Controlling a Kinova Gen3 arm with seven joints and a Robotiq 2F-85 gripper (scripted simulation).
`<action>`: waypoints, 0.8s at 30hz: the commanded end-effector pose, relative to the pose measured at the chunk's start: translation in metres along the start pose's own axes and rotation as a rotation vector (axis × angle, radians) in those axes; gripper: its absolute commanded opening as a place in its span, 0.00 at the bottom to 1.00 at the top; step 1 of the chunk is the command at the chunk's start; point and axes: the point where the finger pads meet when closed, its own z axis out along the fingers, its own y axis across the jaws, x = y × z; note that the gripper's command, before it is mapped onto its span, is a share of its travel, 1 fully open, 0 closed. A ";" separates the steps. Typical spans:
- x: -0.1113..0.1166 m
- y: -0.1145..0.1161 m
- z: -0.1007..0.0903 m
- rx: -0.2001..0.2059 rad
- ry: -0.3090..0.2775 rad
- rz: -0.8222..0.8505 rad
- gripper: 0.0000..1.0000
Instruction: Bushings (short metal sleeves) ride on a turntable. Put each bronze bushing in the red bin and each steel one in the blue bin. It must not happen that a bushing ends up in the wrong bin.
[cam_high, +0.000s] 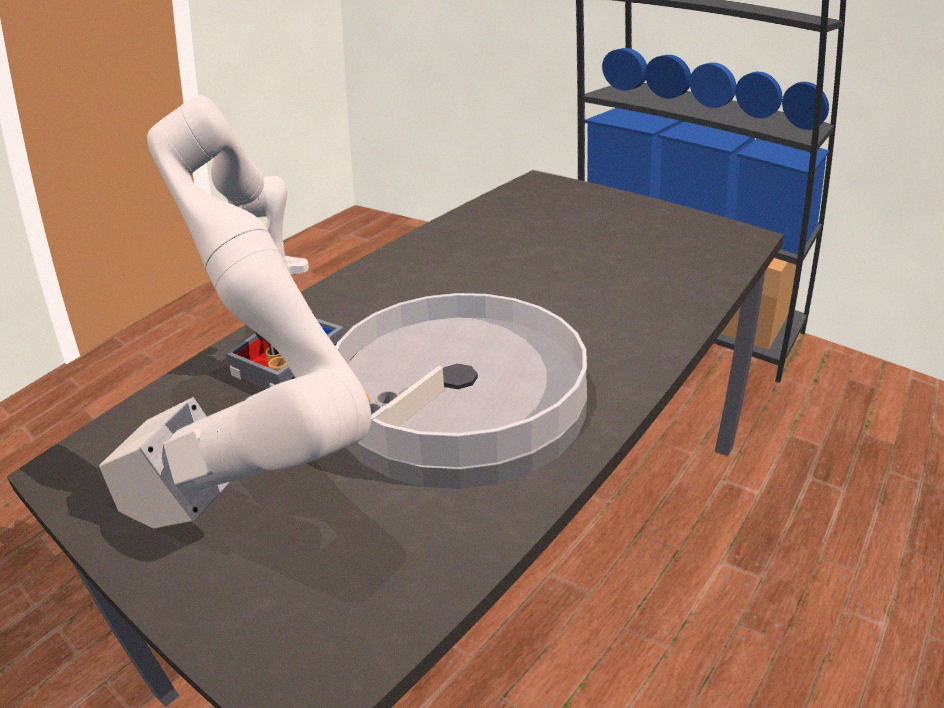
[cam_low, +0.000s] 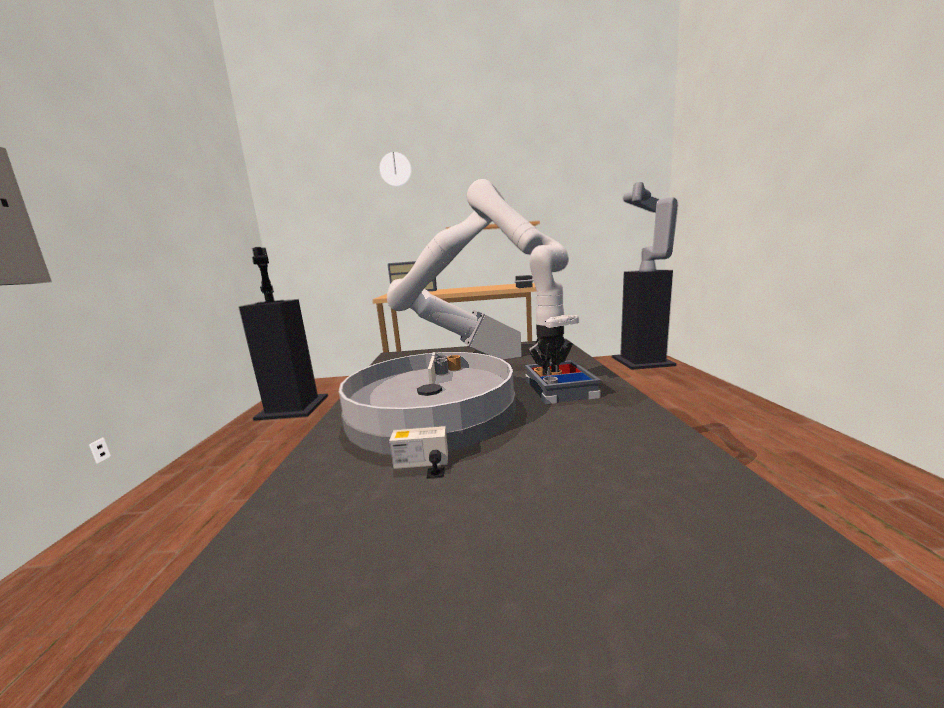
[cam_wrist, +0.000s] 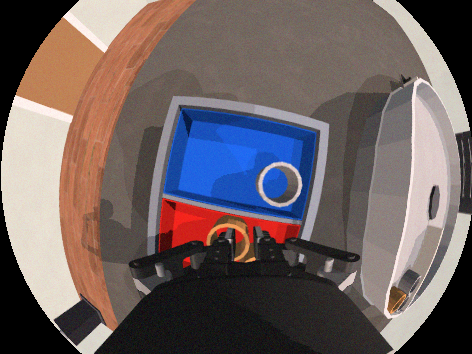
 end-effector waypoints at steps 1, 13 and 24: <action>0.001 0.000 -0.001 0.001 0.002 0.000 0.19; 0.000 -0.001 -0.004 0.001 0.002 0.000 0.19; 0.000 -0.002 -0.007 0.001 0.001 0.000 0.19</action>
